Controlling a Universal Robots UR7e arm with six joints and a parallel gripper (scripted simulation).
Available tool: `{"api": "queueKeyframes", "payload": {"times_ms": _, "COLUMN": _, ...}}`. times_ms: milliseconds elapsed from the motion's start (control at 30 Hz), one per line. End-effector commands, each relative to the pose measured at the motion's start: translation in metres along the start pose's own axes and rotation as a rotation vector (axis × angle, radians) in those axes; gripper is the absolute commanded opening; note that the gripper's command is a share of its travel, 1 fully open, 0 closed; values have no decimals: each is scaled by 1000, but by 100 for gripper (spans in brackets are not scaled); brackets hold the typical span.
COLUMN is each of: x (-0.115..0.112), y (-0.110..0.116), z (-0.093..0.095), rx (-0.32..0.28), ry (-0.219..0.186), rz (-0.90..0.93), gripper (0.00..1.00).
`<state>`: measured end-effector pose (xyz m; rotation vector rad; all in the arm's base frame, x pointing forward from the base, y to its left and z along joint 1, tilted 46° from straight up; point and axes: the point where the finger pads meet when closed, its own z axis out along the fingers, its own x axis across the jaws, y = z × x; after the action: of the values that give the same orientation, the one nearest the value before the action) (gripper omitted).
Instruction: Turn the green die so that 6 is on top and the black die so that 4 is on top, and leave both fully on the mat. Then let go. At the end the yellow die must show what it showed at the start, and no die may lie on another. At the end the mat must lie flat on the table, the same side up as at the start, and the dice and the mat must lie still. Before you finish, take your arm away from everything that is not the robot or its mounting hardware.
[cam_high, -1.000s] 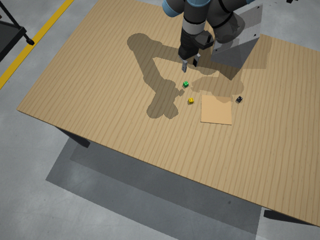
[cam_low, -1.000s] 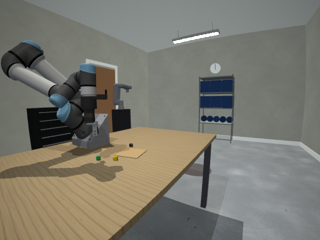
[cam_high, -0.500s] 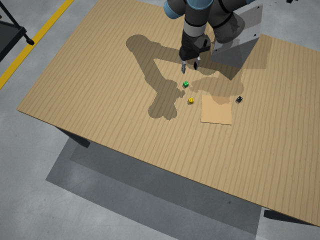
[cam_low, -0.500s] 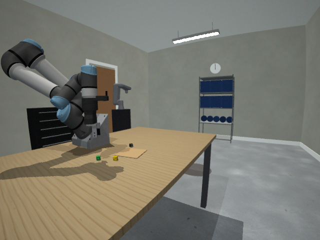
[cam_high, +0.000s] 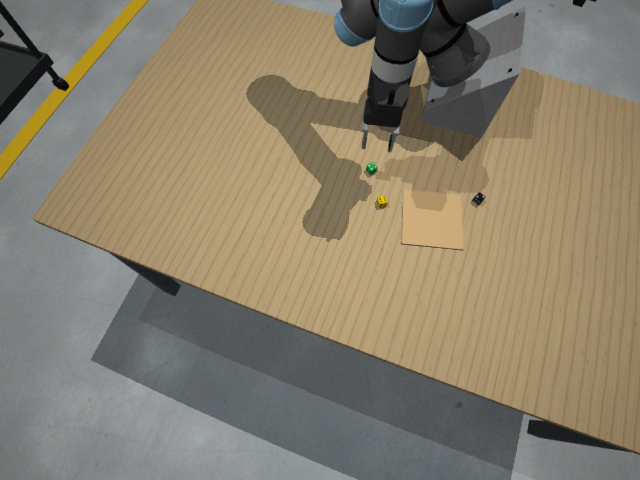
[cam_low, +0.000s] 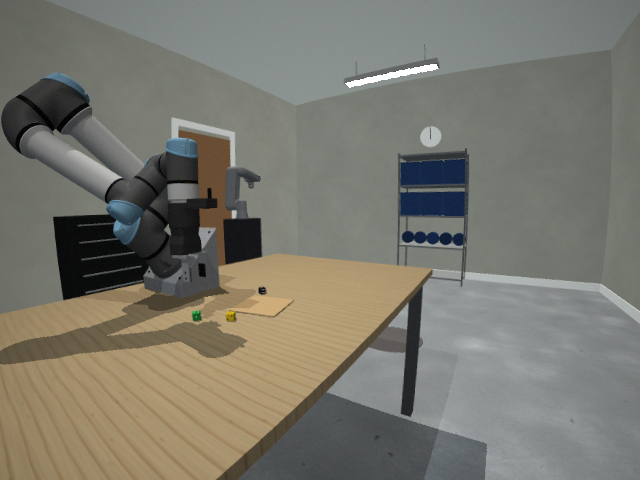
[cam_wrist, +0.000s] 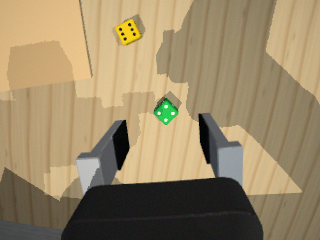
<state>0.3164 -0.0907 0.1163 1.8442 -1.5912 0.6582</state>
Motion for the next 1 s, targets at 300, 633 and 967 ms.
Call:
{"api": "queueKeyframes", "payload": {"times_ms": 300, "x": 1, "y": 2, "z": 15, "rx": 1, "ry": -1, "rz": 441, "gripper": 100}}
{"api": "queueKeyframes", "payload": {"times_ms": 633, "x": 1, "y": 6, "z": 25, "rx": 0, "ry": -2, "rz": 745, "gripper": 100}}
{"api": "queueKeyframes", "payload": {"times_ms": 967, "x": 0, "y": 9, "z": 29, "rx": 0, "ry": -3, "rz": 870, "gripper": 100}}
